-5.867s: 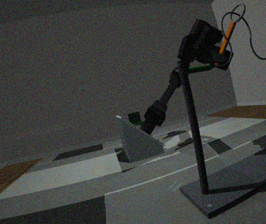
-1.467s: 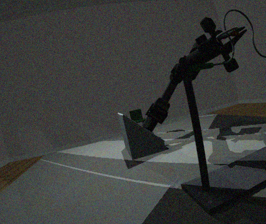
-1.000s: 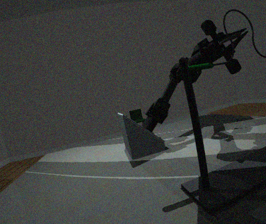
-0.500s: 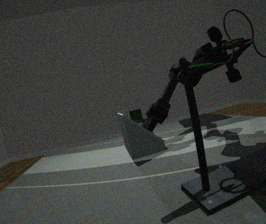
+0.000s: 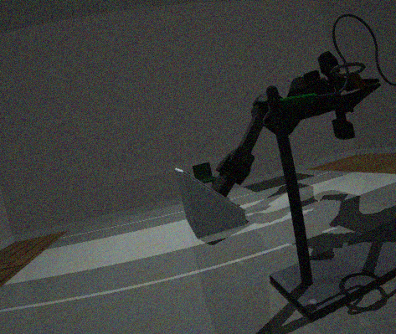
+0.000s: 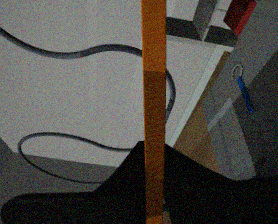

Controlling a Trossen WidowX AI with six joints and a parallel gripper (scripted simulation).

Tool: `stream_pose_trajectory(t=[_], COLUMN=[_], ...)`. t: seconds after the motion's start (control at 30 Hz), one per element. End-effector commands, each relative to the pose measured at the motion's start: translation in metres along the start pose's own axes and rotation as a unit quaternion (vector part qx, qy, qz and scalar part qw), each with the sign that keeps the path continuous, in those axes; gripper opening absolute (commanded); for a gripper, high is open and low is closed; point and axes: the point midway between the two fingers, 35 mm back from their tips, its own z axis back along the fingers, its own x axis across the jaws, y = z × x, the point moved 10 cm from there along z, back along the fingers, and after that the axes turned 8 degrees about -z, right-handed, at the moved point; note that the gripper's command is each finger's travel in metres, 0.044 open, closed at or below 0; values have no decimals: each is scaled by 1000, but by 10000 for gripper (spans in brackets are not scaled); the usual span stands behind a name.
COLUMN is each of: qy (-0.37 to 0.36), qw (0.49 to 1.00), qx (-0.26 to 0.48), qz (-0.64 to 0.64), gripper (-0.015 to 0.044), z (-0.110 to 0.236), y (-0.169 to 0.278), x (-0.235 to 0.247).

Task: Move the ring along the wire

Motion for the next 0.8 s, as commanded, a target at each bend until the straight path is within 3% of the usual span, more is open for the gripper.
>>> stream_pose_trajectory(t=[0.0,0.77], qy=[22,84], qw=[999,987], qx=[-2,5], qz=[28,135], gripper=[-150,-150], z=[2,9], y=[-5,-15], x=[-9,-30])
